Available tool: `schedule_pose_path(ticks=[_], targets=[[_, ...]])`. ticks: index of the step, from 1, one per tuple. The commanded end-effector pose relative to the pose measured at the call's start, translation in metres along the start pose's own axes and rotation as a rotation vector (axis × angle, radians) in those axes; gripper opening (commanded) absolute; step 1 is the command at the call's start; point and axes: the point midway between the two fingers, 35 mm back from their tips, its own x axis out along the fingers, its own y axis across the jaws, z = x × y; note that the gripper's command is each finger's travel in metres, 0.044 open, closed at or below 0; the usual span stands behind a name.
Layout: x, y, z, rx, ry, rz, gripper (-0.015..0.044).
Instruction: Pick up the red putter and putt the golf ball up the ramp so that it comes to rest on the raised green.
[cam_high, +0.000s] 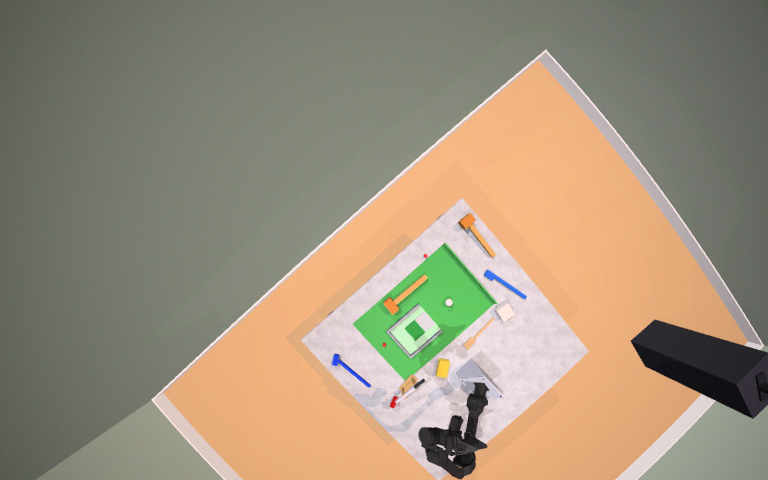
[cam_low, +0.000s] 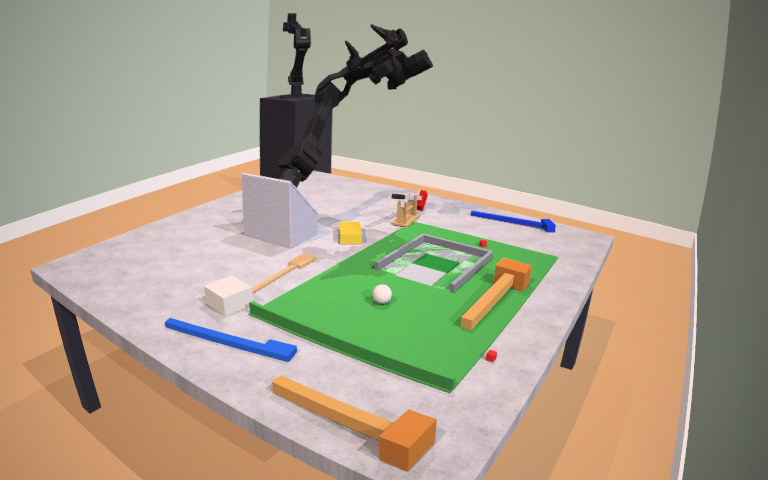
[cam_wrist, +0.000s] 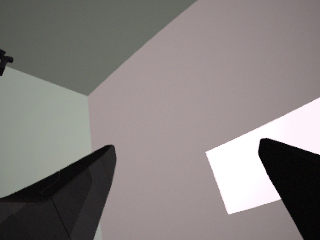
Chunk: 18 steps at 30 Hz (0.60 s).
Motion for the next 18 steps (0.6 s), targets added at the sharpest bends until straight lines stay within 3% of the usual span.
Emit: schedule_pose_path(ticks=[1, 8, 18], targets=[[-0.001, 0.0, 0.002, -0.001, -0.013, -0.001, 0.0426], [-0.046, 0.007, 0.093, -0.067, -0.528, -0.028, 0.044], [-0.176, 0.053, 0.184, -0.251, -1.317, 0.023, 0.044]])
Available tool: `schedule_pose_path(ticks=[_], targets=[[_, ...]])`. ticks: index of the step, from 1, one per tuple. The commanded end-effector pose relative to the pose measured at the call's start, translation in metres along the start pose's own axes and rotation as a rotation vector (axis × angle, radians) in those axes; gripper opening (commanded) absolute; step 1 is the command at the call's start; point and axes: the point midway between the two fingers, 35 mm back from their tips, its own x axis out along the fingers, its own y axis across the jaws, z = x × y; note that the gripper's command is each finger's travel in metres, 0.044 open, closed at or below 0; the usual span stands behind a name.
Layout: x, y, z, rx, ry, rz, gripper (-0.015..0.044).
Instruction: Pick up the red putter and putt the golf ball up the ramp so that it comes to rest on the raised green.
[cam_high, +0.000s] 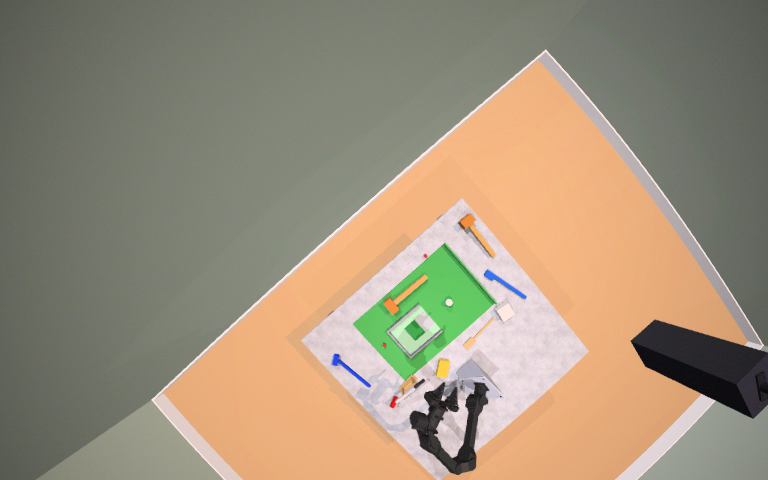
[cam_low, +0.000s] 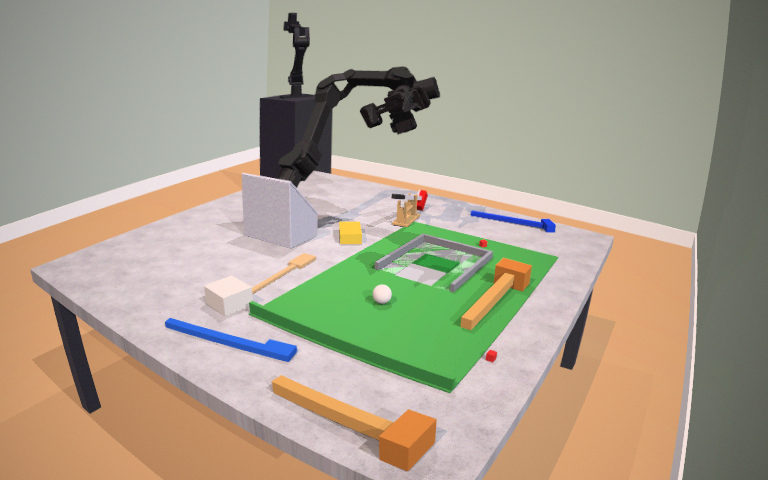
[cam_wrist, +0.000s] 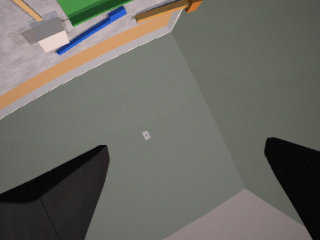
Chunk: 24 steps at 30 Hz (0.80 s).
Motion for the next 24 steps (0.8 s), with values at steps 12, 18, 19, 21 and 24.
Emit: schedule_pose_path(ticks=[12, 18, 19, 21, 24], targets=[[-0.096, 0.082, 0.201, -0.206, -1.143, 0.311, 0.044], [-0.122, 0.103, 0.213, -0.235, -1.317, 0.398, 0.044], [-0.122, 0.103, 0.213, -0.235, -1.317, 0.398, 0.044], [-0.122, 0.103, 0.213, -0.235, -1.317, 0.398, 0.044], [-0.121, 0.104, 0.217, -0.235, -1.317, 0.398, 0.044]])
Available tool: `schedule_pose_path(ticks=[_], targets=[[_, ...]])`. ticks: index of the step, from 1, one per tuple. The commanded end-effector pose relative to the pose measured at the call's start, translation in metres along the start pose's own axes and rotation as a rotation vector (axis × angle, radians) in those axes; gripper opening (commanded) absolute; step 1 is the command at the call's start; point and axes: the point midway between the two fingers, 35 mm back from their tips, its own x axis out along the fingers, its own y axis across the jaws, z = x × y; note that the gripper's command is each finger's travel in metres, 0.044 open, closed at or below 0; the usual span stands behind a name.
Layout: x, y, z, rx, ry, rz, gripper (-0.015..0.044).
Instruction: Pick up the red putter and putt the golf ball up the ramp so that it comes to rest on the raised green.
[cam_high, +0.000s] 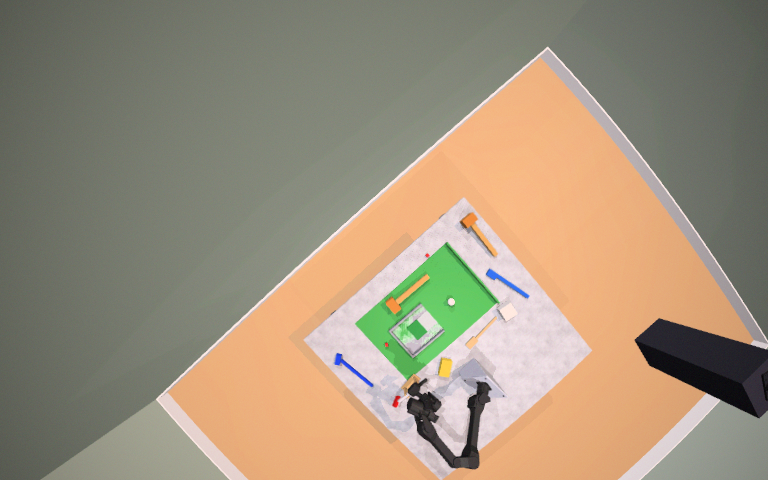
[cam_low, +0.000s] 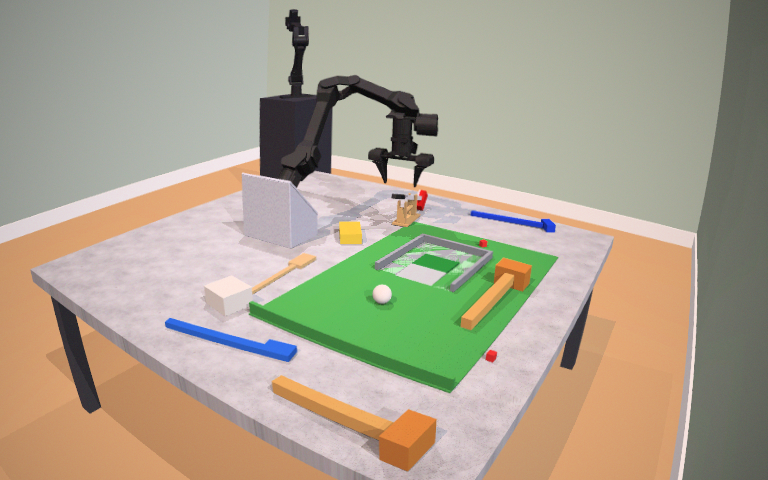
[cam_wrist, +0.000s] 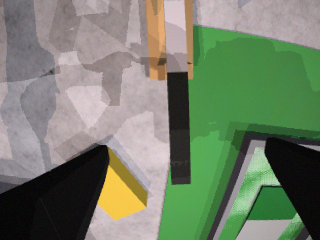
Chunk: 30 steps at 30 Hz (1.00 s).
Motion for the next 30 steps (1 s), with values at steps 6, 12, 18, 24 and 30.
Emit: schedule_pose_path(ticks=[6, 12, 18, 24, 30], targets=[[0.024, 0.002, 0.004, 0.004, -0.013, 0.008, 0.044], [0.042, 0.002, 0.004, 0.004, -0.014, 0.008, 0.044], [0.048, 0.002, 0.004, 0.004, -0.014, 0.008, 0.044], [0.055, 0.002, 0.004, 0.004, -0.015, 0.008, 0.044], [0.065, 0.002, 0.005, 0.004, -0.015, 0.008, 0.044]])
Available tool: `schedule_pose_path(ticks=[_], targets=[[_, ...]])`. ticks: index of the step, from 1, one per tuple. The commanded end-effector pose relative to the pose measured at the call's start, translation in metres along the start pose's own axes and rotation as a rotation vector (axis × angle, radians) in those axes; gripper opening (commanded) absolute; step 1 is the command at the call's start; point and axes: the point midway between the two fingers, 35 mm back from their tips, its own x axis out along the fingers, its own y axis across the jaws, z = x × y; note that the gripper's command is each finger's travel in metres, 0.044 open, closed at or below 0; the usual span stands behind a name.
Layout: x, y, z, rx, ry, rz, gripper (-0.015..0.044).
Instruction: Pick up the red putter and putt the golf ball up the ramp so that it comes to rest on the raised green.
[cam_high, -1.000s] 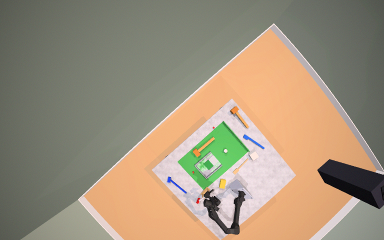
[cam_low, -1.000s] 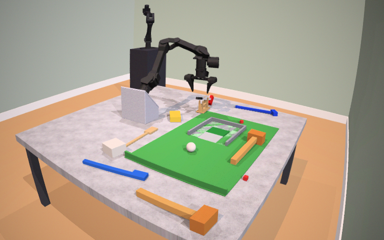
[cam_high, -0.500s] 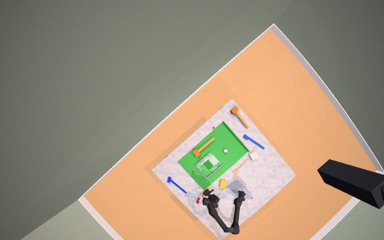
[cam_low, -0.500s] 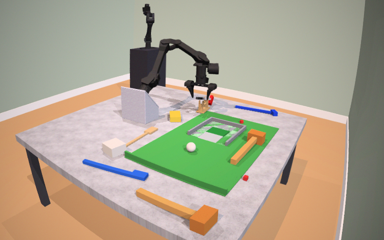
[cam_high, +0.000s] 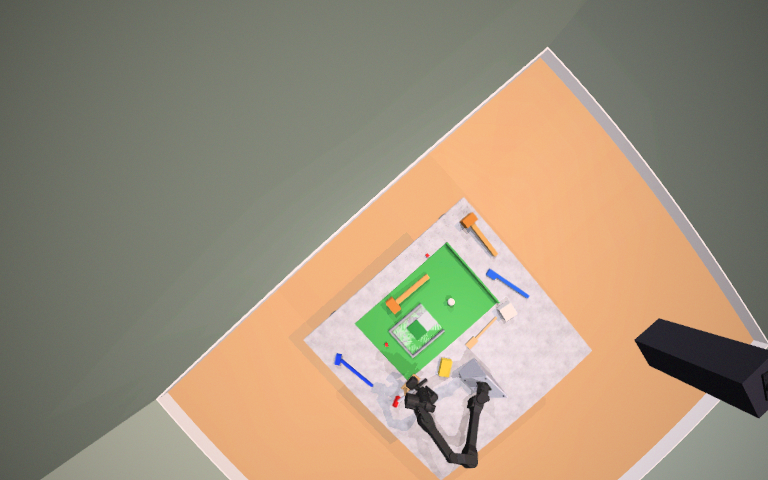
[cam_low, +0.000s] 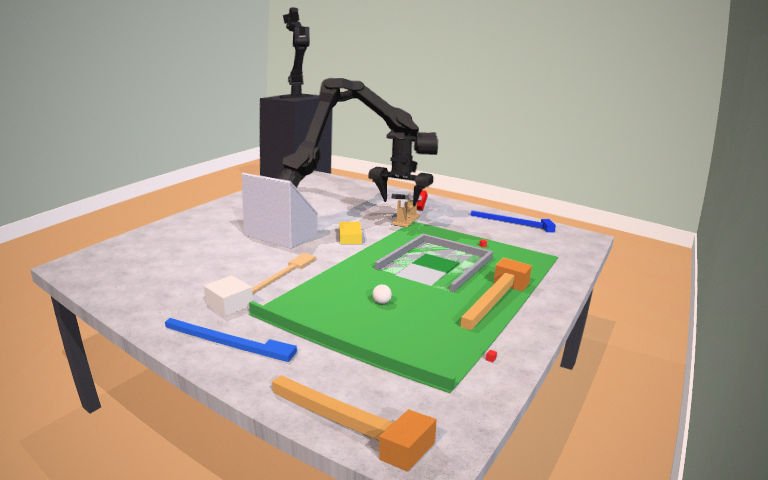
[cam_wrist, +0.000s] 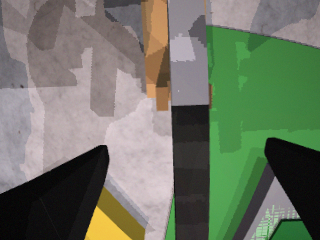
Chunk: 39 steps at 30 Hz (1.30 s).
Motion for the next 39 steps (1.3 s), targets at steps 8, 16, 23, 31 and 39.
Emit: schedule_pose_path(ticks=[8, 16, 23, 31, 39], targets=[[0.008, 0.001, 0.0, 0.0, 0.0, 0.002, 0.0387], [0.008, 0.001, 0.0, 0.0, 0.0, 0.002, 0.0177], [0.008, 0.001, 0.0, 0.0, 0.0, 0.002, 0.0033], [-0.001, -0.001, -0.001, 0.0, 0.003, 0.002, 0.0], [-0.046, -0.005, -0.002, -0.001, 0.011, 0.004, 0.0]])
